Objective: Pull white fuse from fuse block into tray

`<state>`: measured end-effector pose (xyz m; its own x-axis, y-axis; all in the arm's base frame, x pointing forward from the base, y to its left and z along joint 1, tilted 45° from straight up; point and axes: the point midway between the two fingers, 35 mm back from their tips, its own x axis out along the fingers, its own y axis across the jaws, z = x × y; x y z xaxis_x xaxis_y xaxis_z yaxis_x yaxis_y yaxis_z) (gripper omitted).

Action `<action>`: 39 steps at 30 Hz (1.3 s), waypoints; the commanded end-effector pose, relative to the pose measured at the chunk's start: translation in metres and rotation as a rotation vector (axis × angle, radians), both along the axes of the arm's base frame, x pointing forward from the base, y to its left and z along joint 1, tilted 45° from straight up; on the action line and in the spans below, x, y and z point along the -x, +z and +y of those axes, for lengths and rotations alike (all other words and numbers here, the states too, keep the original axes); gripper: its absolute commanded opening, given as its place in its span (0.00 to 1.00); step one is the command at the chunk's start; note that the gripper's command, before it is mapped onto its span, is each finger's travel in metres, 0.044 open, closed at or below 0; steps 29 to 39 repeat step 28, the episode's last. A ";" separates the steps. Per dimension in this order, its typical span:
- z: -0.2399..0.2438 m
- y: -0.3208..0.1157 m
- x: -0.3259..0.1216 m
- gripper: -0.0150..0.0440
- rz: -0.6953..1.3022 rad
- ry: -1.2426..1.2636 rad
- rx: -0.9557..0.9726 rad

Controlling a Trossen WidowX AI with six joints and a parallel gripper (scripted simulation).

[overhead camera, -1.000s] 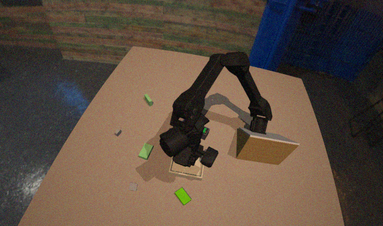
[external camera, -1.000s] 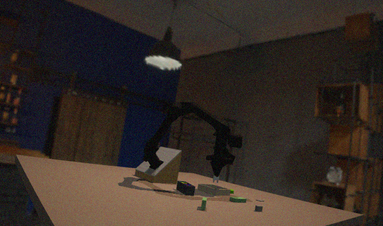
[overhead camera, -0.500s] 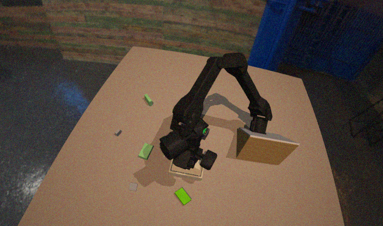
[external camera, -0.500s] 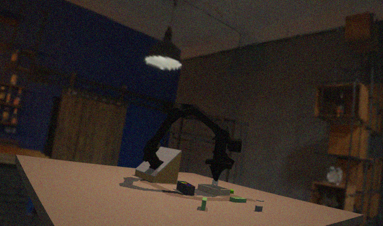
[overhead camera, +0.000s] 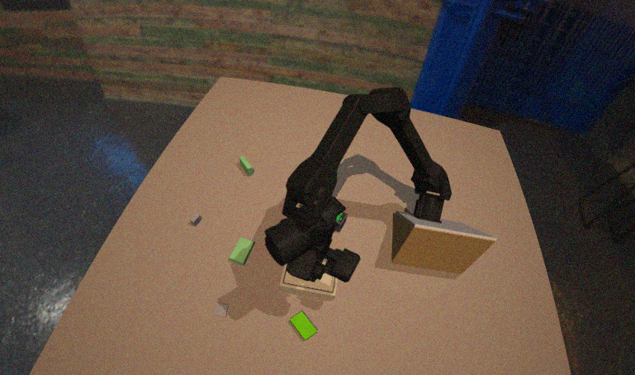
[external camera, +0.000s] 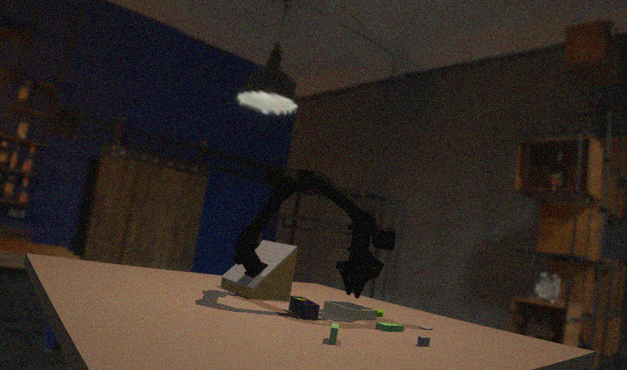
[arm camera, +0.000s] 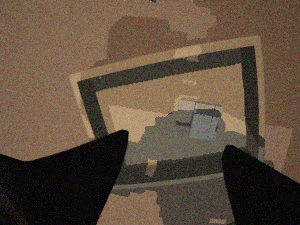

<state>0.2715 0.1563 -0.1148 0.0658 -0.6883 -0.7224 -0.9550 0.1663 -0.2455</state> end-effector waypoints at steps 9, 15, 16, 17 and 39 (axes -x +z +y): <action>0.025 0.027 0.003 0.81 0.005 0.005 0.007; 0.025 0.026 0.003 0.81 0.005 0.014 0.011; 0.025 0.026 0.003 0.81 0.005 0.014 0.011; 0.025 0.026 0.003 0.81 0.005 0.014 0.011; 0.025 0.026 0.003 0.81 0.005 0.014 0.011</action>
